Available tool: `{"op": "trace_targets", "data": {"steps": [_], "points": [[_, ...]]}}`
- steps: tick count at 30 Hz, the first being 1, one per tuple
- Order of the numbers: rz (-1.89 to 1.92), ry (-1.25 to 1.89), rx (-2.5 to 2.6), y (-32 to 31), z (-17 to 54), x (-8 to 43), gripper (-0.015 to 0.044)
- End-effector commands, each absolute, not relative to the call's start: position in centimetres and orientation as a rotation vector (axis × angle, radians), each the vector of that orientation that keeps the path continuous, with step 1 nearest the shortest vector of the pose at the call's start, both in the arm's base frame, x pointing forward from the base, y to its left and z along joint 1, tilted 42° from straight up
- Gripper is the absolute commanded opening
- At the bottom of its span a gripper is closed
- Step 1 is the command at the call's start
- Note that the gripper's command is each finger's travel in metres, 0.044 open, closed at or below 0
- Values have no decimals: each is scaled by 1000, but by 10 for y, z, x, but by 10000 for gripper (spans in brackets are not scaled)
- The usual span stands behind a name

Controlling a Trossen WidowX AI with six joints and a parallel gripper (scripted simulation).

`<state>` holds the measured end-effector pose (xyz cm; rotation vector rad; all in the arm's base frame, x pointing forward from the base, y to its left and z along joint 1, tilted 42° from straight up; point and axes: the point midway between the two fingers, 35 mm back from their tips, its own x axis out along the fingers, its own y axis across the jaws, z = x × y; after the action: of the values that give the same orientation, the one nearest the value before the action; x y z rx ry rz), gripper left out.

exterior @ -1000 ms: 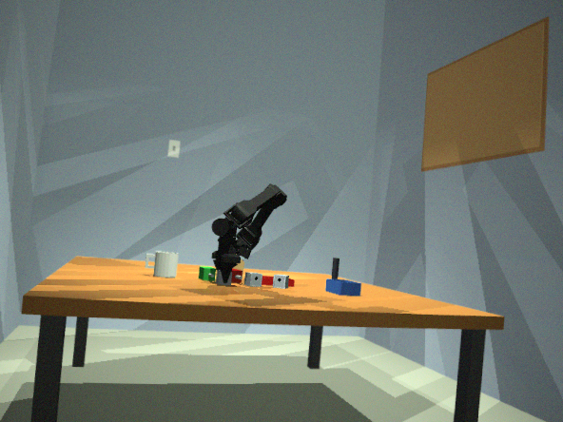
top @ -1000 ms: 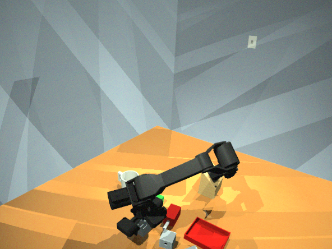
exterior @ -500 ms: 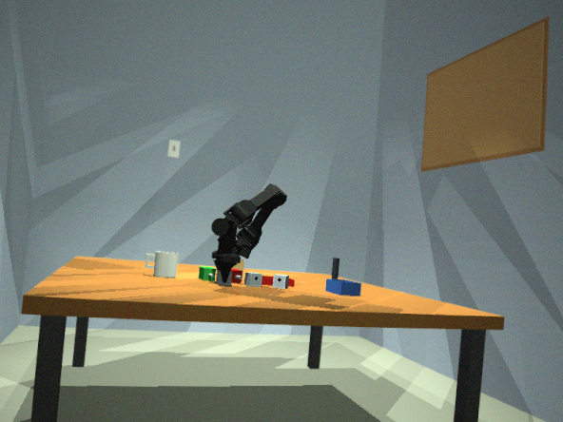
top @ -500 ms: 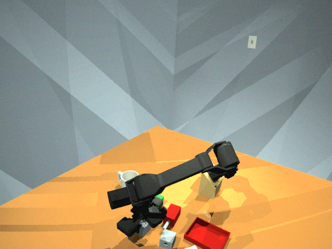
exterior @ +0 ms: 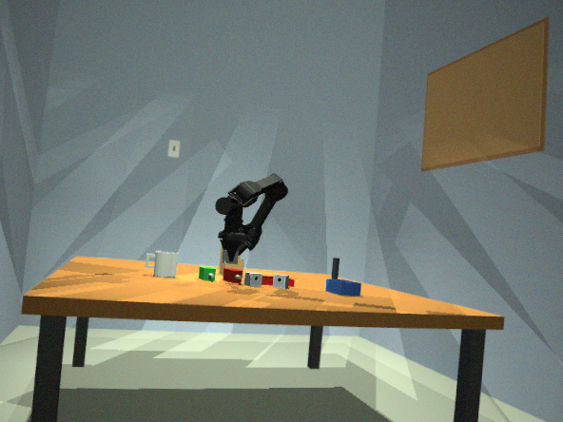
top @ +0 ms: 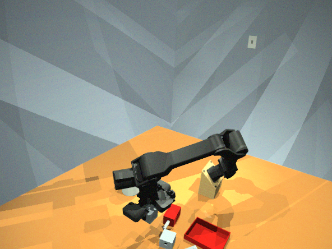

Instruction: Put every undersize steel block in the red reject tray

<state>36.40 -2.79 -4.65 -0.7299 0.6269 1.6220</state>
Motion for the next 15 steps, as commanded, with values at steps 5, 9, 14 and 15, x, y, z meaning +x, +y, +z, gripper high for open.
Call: {"op": "trace_targets", "data": {"steps": [5, 9, 14, 15], "points": [[1638, 578, -793, 22, 13, 349, 0], [1652, 549, -820, 50, 41, 332, 0], [1672, 508, -849, 81, 70, 303, 0], [1677, 500, -855, 87, 75, 297, 0]]}}
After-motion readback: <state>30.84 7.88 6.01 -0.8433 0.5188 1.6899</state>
